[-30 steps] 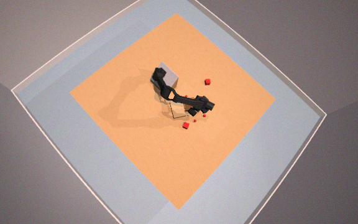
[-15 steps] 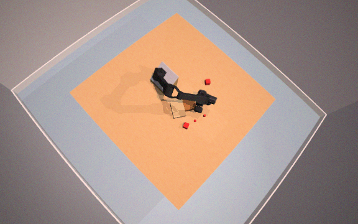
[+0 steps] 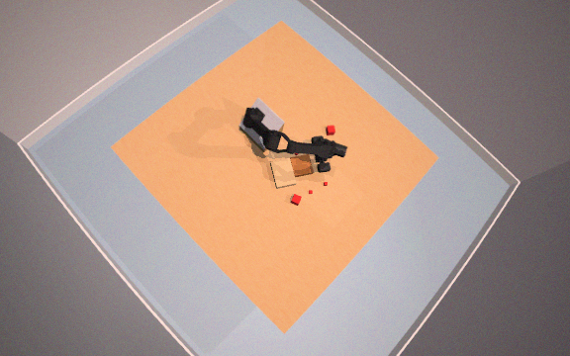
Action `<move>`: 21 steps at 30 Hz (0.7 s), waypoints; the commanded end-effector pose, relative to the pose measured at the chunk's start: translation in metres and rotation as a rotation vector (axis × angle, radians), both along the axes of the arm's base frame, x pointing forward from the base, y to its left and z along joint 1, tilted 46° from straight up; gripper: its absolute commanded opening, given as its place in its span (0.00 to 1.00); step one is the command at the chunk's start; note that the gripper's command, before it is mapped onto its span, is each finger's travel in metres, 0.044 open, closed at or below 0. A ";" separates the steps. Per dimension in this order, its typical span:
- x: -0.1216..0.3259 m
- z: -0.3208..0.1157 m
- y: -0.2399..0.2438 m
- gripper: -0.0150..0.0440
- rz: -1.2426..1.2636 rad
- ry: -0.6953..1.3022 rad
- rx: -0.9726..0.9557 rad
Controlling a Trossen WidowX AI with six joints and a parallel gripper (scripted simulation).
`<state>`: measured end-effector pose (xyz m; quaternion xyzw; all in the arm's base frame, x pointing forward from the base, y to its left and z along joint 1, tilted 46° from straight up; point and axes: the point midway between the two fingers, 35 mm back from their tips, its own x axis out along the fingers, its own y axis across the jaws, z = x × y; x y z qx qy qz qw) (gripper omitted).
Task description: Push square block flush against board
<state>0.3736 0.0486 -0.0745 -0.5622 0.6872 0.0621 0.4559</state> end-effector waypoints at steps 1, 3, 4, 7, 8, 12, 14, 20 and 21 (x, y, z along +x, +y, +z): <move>0.000 -0.010 -0.009 0.25 0.015 0.021 0.001; 0.001 -0.032 -0.031 0.25 0.030 0.037 -0.002; 0.001 -0.038 -0.037 0.25 0.035 0.042 -0.003; 0.001 -0.040 -0.039 0.25 0.036 0.043 -0.004; 0.001 -0.040 -0.039 0.25 0.036 0.043 -0.004; 0.000 -0.039 -0.040 0.25 0.036 0.043 -0.004; 0.000 -0.038 -0.041 0.25 0.036 0.043 -0.004; -0.003 -0.035 -0.045 0.25 0.036 0.044 -0.004; -0.003 -0.034 -0.046 0.25 0.036 0.044 -0.004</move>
